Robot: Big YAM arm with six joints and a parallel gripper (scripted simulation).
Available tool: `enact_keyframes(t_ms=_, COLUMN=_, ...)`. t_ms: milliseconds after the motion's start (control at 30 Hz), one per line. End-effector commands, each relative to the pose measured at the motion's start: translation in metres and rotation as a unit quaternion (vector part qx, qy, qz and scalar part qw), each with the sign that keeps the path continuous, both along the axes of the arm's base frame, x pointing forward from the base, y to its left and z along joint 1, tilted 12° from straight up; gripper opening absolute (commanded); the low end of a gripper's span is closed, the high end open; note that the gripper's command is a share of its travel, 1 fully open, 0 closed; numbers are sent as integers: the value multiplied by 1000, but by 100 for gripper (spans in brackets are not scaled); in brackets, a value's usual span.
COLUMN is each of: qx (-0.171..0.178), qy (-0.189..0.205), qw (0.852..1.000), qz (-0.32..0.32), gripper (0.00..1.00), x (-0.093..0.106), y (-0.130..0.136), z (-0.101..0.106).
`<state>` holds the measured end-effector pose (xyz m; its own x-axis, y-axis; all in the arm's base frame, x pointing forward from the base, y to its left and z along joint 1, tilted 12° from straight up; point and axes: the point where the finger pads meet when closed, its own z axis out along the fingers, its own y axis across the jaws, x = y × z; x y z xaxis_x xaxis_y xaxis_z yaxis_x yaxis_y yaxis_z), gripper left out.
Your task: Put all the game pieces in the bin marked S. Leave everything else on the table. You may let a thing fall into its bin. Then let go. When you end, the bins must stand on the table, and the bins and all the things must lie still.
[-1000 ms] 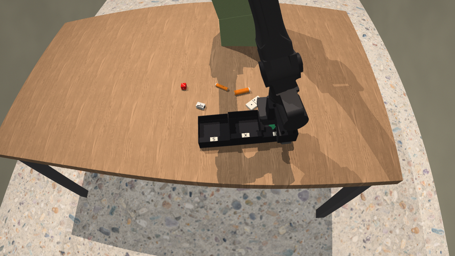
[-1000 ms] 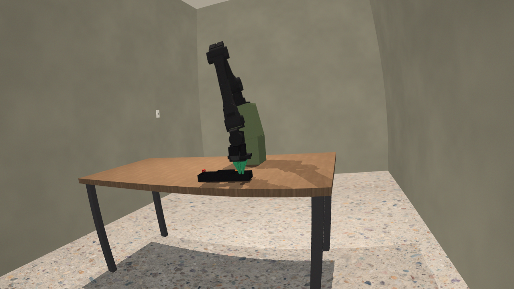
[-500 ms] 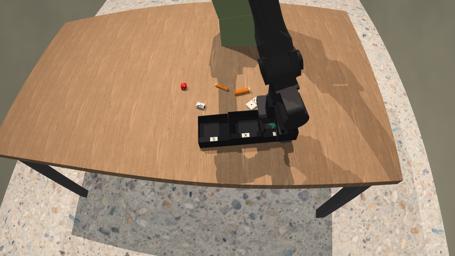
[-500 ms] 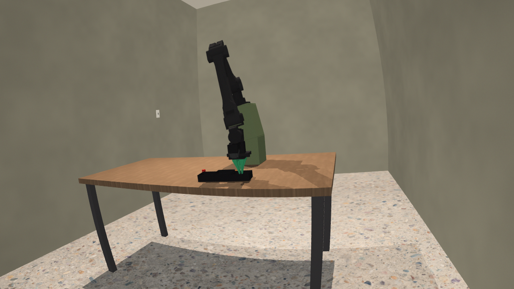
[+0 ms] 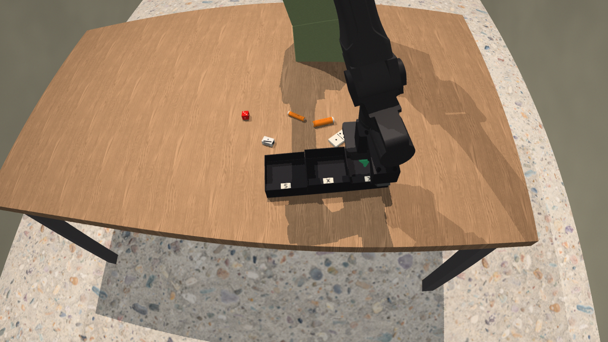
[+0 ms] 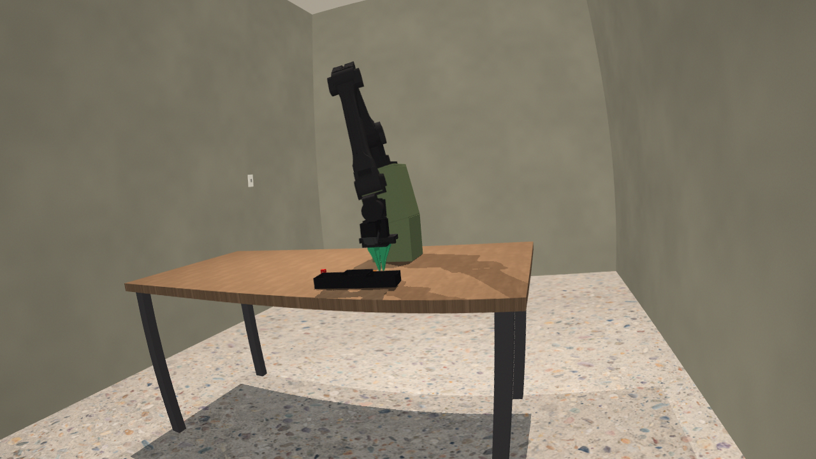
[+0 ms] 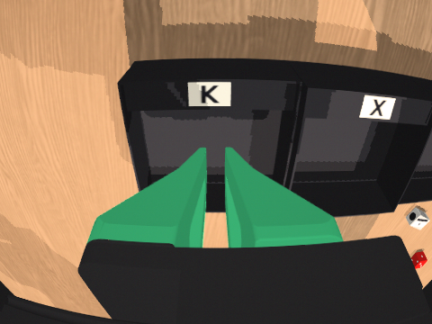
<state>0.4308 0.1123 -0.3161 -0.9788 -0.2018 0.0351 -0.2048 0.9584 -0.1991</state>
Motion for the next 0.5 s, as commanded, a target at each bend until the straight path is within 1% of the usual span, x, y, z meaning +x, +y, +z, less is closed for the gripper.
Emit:
enact_keyframes(t_ms=0, qx=6, qy=-19, qw=1000, qz=4, gripper=9, x=13, y=17, z=30)
enact_keyframes(t_ms=133, qx=6, qy=-19, qw=1000, qz=4, gripper=9, x=12, y=20, z=45)
enact_keyframes(t_ms=233, qx=6, qy=-19, qw=1000, qz=4, gripper=9, x=12, y=20, z=45)
enact_keyframes(t_ms=267, qx=8, qy=-22, qw=1000, qz=4, gripper=9, x=15, y=21, z=46)
enact_keyframes(t_ms=333, qx=8, qy=-23, qw=1000, qz=4, gripper=9, x=14, y=21, z=45)
enact_keyframes(t_ms=400, qx=5, qy=-15, qw=1000, qz=3, gripper=9, x=6, y=17, z=35)
enact_keyframes(t_ms=467, qx=5, qy=-16, qw=1000, qz=4, gripper=9, x=5, y=17, z=32)
